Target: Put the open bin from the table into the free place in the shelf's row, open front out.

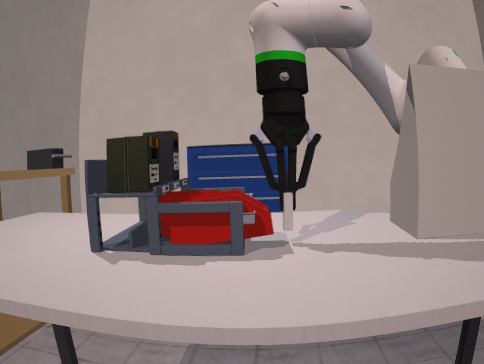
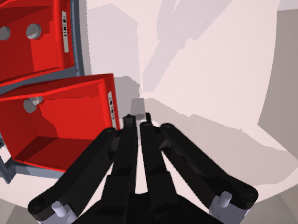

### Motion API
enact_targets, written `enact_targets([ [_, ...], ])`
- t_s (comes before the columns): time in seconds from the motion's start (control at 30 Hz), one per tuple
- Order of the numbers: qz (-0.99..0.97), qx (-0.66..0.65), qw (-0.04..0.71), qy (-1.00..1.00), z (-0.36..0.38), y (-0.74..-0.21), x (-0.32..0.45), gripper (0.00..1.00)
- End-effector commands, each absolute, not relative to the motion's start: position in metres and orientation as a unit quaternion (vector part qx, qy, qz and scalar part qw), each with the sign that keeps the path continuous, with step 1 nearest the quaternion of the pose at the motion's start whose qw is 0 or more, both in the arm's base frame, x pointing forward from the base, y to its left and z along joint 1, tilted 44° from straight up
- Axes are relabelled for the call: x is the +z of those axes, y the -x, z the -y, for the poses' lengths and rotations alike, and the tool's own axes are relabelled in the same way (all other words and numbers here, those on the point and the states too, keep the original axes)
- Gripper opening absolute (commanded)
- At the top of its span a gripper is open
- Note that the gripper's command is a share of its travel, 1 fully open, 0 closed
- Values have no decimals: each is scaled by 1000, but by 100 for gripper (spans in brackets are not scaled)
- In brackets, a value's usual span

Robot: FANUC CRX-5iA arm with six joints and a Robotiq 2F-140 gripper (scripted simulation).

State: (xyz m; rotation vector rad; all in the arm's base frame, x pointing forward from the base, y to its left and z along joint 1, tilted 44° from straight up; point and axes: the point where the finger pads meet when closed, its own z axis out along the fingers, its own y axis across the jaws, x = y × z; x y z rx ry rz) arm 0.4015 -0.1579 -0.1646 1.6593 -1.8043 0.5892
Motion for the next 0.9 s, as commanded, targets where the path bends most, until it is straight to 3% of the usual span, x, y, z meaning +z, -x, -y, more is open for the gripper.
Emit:
enact_targets([
  [0.0,682,223,305,-627,158,-402,-165,0],
  [0.87,682,223,305,-627,158,-408,-165,0],
])
